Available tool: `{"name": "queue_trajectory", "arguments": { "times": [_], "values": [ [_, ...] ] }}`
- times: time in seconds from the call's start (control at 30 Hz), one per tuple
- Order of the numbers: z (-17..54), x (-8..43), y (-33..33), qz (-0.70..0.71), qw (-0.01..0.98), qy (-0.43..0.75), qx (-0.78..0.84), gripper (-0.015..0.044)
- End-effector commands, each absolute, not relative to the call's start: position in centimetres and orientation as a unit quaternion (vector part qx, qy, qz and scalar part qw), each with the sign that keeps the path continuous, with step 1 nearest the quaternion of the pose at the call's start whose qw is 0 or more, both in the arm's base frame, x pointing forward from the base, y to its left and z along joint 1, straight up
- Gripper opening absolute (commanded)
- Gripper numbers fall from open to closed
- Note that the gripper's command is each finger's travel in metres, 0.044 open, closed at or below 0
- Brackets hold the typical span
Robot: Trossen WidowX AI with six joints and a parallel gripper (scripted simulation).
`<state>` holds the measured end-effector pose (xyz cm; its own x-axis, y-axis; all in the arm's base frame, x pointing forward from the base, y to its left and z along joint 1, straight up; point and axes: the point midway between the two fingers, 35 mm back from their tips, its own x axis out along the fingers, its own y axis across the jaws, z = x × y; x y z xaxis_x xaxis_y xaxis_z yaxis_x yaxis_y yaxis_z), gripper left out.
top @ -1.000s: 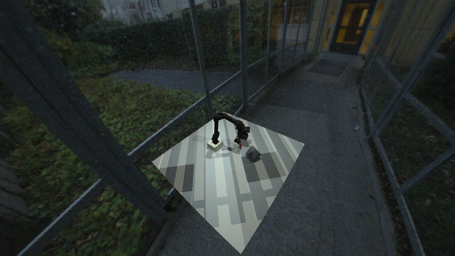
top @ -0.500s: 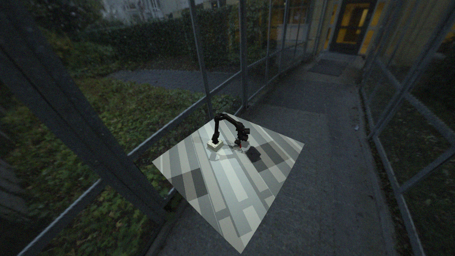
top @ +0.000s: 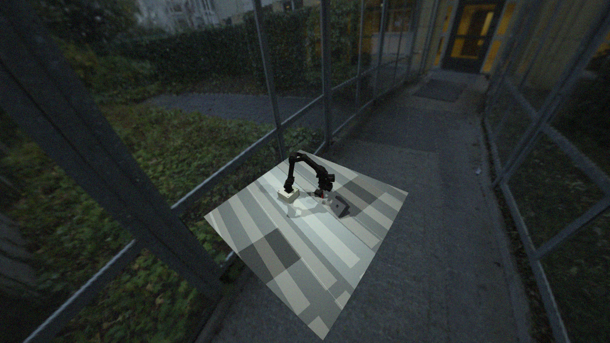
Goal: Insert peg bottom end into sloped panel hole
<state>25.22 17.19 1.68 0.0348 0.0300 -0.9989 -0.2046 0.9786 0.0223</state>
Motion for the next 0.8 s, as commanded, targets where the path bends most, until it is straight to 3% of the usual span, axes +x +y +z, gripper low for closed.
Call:
{"name": "queue_trajectory", "arguments": {
  "times": [0.0, 0.27, 0.77],
  "values": [
    [0.66, 25.04, 16.98, 0.078, 0.712, 0.694, -0.069, 0.044],
    [0.56, 25.03, 16.97, 0.078, 0.712, 0.694, -0.069, 0.044],
    [0.9, 25.06, 17.09, 0.081, 0.714, 0.692, -0.065, 0.0046]
  ]
}}
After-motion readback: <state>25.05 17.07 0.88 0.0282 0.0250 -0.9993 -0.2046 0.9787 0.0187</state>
